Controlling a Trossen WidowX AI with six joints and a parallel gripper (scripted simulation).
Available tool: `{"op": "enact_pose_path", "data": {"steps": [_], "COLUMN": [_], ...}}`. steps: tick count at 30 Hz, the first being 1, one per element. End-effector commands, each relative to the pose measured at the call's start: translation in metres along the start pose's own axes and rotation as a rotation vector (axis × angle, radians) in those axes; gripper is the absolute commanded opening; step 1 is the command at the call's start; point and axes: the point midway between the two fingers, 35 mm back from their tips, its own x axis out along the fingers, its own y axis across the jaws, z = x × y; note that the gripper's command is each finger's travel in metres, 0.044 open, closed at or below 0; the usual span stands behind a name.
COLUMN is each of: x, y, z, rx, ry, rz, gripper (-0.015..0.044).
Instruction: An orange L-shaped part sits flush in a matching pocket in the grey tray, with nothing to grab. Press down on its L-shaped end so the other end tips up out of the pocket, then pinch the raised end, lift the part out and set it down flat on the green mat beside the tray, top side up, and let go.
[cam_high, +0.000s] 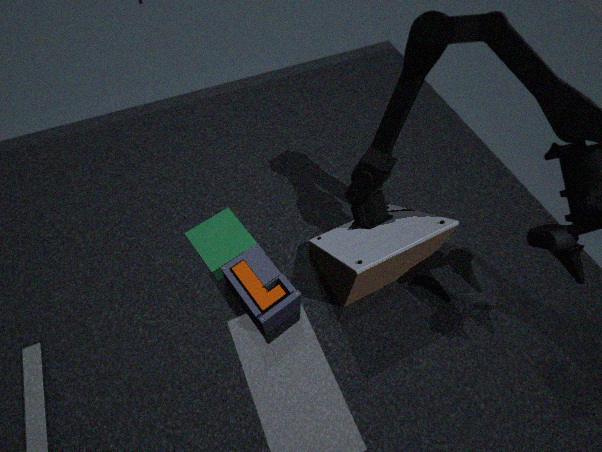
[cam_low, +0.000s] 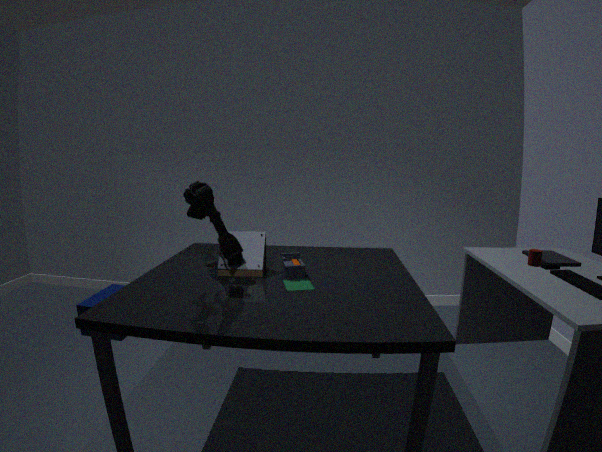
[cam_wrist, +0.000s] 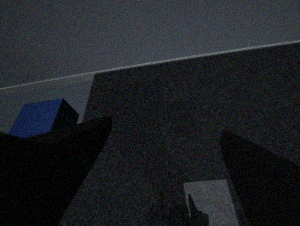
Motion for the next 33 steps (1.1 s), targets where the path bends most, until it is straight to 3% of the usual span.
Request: {"op": "enact_pose_path", "data": {"steps": [1,9,15,21,33], "x": [0.0,0.006,0.004,-0.009,-0.07], "y": [-0.003,-0.086,-0.186,-0.289,-0.478], "z": [0.002,0.06,0.093,0.096,0.023], "rx": [0.006,0.173,0.347,0.534,0.883], "ry": [0.001,0.035,0.113,0.245,0.614], "rz": [-0.006,-0.16,-0.32,-0.46,-0.67], "gripper": [0.0374,0.018,0.018,0.018,0.018]}}
